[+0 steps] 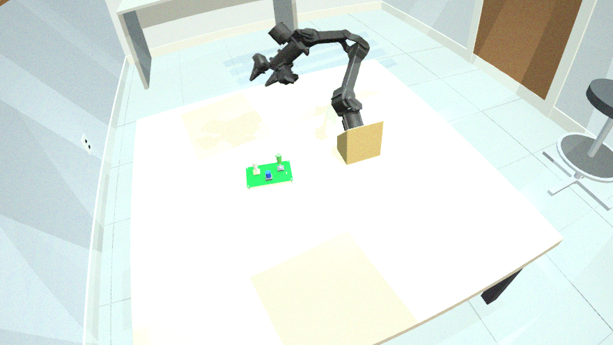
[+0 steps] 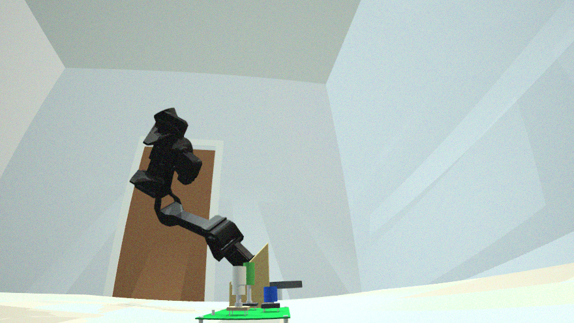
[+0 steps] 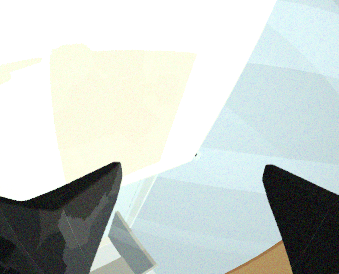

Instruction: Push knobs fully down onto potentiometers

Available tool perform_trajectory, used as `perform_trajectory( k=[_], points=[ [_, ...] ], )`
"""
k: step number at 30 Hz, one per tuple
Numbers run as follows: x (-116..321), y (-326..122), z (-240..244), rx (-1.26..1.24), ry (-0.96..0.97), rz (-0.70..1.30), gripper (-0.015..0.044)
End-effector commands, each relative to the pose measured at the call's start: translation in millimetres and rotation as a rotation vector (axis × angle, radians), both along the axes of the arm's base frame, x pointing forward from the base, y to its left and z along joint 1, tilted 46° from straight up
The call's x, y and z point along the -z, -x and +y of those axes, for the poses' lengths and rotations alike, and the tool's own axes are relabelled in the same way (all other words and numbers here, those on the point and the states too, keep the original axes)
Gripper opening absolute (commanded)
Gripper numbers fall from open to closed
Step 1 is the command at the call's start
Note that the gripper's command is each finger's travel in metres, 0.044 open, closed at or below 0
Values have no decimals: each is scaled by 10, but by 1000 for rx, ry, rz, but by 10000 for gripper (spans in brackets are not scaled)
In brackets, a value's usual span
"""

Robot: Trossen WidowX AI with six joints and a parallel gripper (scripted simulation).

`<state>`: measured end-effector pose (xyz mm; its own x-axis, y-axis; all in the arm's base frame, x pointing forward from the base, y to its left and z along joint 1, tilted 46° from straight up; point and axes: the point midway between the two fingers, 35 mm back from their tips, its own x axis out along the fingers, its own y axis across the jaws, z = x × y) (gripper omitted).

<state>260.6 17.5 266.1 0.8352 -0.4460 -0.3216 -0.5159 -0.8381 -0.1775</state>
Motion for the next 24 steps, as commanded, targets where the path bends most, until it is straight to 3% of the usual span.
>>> perform_trajectory(
  k=[1,15,24],
  points=[
    [6,-4,4,2,-5,0,374],
    [503,-245,283,190,-348,27,6],
    [874,-331,432,384,-543,26,0]
  ],
)
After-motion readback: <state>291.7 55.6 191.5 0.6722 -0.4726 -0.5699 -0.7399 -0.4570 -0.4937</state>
